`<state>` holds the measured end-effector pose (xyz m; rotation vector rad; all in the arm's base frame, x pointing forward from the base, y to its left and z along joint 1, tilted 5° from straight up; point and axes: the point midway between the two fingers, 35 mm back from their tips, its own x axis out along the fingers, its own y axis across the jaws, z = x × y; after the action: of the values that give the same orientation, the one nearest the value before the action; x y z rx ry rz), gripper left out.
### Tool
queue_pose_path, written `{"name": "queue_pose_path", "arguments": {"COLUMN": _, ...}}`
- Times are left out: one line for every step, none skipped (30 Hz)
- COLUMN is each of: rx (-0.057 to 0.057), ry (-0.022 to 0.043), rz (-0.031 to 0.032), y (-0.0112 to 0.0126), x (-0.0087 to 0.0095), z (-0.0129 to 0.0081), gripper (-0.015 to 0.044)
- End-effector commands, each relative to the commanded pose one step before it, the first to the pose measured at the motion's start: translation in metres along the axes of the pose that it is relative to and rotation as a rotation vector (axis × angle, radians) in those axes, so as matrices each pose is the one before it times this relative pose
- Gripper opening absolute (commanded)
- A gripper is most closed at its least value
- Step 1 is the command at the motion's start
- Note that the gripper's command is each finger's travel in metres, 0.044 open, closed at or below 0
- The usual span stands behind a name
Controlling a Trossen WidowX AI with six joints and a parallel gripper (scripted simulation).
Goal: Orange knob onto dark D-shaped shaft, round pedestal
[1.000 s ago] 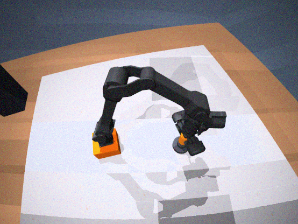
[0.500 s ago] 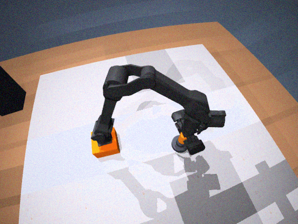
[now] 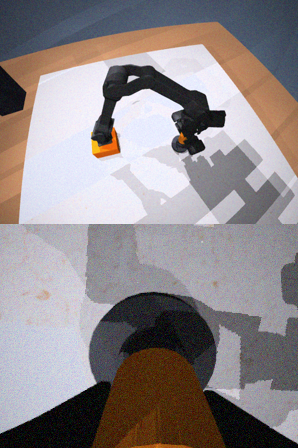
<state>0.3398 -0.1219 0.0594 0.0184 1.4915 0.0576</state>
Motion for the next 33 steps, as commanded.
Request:
{"name": "queue_pose_path", "arguments": {"rx": -0.0042, "ry": 0.00052, "rz": 0.00234, "y": 0.00088, "x": -0.00284, "z": -0.00146, "gripper": 0.0}}
{"name": "queue_pose_path", "arguments": {"rx": 0.0, "ry": 0.00003, "rz": 0.00001, "y": 0.00017, "x": -0.00064, "z": -0.0004, "gripper": 0.0}}
{"name": "queue_pose_path", "arguments": {"rx": 0.0, "ry": 0.00004, "rz": 0.00001, "y": 0.0002, "x": -0.00033, "z": -0.0005, "gripper": 0.0}}
{"name": "queue_pose_path", "arguments": {"rx": 0.0, "ry": 0.00005, "rz": 0.00002, "y": 0.00026, "x": -0.00035, "z": -0.00073, "gripper": 0.0}}
{"name": "queue_pose_path", "arguments": {"rx": -0.0121, "ry": 0.00002, "rz": 0.00001, "y": 0.0001, "x": -0.00011, "z": -0.00028, "gripper": 0.0}}
{"name": "queue_pose_path", "arguments": {"rx": -0.0151, "ry": 0.00004, "rz": 0.00001, "y": 0.0002, "x": -0.00019, "z": -0.00056, "gripper": 0.0}}
{"name": "queue_pose_path", "arguments": {"rx": -0.0174, "ry": 0.00007, "rz": 0.00003, "y": 0.00039, "x": -0.00022, "z": -0.00098, "gripper": 0.0}}
{"name": "queue_pose_path", "arguments": {"rx": -0.0078, "ry": 0.00007, "rz": 0.00003, "y": 0.00043, "x": -0.00003, "z": -0.00096, "gripper": 0.0}}
{"name": "queue_pose_path", "arguments": {"rx": 0.0, "ry": 0.00004, "rz": 0.00002, "y": 0.00032, "x": 0.00015, "z": -0.00062, "gripper": 0.0}}
{"name": "queue_pose_path", "arguments": {"rx": 0.0, "ry": 0.00001, "rz": 0.00001, "y": 0.00011, "x": 0.0003, "z": -0.00018, "gripper": 0.0}}
{"name": "queue_pose_path", "arguments": {"rx": 0.0, "ry": 0.0, "rz": 0.00001, "y": 0.0, "x": 0.00145, "z": 0.00002, "gripper": 0.0}}
{"name": "queue_pose_path", "arguments": {"rx": 0.0, "ry": -0.00002, "rz": 0.0, "y": -0.00008, "x": 0.00116, "z": 0.00021, "gripper": 0.0}}
{"name": "queue_pose_path", "arguments": {"rx": 0.0, "ry": 0.0, "rz": 0.0, "y": -0.00002, "x": 0.0002, "z": 0.00003, "gripper": 0.0}}
{"name": "queue_pose_path", "arguments": {"rx": 0.0, "ry": -0.00002, "rz": -0.00001, "y": -0.00011, "x": 0.00028, "z": 0.00026, "gripper": 0.0}}
{"name": "queue_pose_path", "arguments": {"rx": 0.0, "ry": -0.00002, "rz": -0.00001, "y": -0.00011, "x": 0.00025, "z": 0.00029, "gripper": 0.0}}
{"name": "queue_pose_path", "arguments": {"rx": 0.0, "ry": -0.00002, "rz": 0.0, "y": -0.00008, "x": 0.00023, "z": 0.00024, "gripper": 0.0}}
{"name": "queue_pose_path", "arguments": {"rx": 0.0, "ry": -0.00002, "rz": 0.0, "y": -0.00008, "x": 0.0002, "z": 0.00023, "gripper": 0.0}}
{"name": "queue_pose_path", "arguments": {"rx": 0.0, "ry": -0.00002, "rz": -0.00001, "y": -0.0001, "x": 0.00016, "z": 0.00025, "gripper": 0.0}}
{"name": "queue_pose_path", "arguments": {"rx": 0.0, "ry": -0.00002, "rz": -0.00001, "y": -0.00012, "x": 0.00011, "z": 0.00028, "gripper": 0.0}}
{"name": "queue_pose_path", "arguments": {"rx": 0.0, "ry": -0.00002, "rz": -0.00001, "y": -0.00015, "x": 0.00006, "z": 0.0003, "gripper": 0.0}}
{"name": "queue_pose_path", "arguments": {"rx": 0.0, "ry": -0.00002, "rz": -0.00001, "y": -0.00016, "x": 0.00007, "z": 0.00029, "gripper": 0.0}}
{"name": "queue_pose_path", "arguments": {"rx": 0.0, "ry": -0.00002, "rz": -0.00001, "y": -0.00016, "x": 0.00023, "z": 0.00027, "gripper": 0.0}}
{"name": "queue_pose_path", "arguments": {"rx": 0.0, "ry": -0.00002, "rz": -0.00001, "y": -0.00014, "x": 0.00034, "z": 0.00024, "gripper": 0.0}}
{"name": "queue_pose_path", "arguments": {"rx": 0.0, "ry": -0.00001, "rz": -0.00001, "y": -0.00011, "x": 0.0004, "z": 0.0002, "gripper": 0.0}}
{"name": "queue_pose_path", "arguments": {"rx": 0.0, "ry": 0.0, "rz": 0.0, "y": 0.0, "x": -0.00061, "z": 0.0, "gripper": 0.0}}
{"name": "queue_pose_path", "arguments": {"rx": 0.0, "ry": 0.0, "rz": 0.0, "y": 0.0, "x": 0.0, "z": 0.0, "gripper": 0.0}}
{"name": "queue_pose_path", "arguments": {"rx": 0.0, "ry": 0.0, "rz": 0.0, "y": 0.0, "x": 0.0, "z": 0.0, "gripper": 0.0}}
{"name": "queue_pose_path", "arguments": {"rx": 0.0, "ry": 0.0, "rz": 0.0, "y": 0.0, "x": 0.0, "z": 0.0, "gripper": 0.0}}
{"name": "queue_pose_path", "arguments": {"rx": 0.0, "ry": 0.0, "rz": 0.0, "y": 0.0, "x": 0.0, "z": 0.0, "gripper": 0.0}}
{"name": "queue_pose_path", "arguments": {"rx": 0.0, "ry": 0.0, "rz": -0.00001, "y": -0.00003, "x": -0.00088, "z": 0.00005, "gripper": 0.0}}
{"name": "queue_pose_path", "arguments": {"rx": 0.0, "ry": -0.00002, "rz": -0.00001, "y": -0.00011, "x": -0.00086, "z": 0.00021, "gripper": 0.0}}
{"name": "queue_pose_path", "arguments": {"rx": 0.0, "ry": -0.00002, "rz": -0.00001, "y": -0.00013, "x": -0.00064, "z": 0.00027, "gripper": 0.0}}
{"name": "queue_pose_path", "arguments": {"rx": 0.0, "ry": -0.00002, "rz": -0.00001, "y": -0.00013, "x": -0.00058, "z": 0.0003, "gripper": 0.0}}
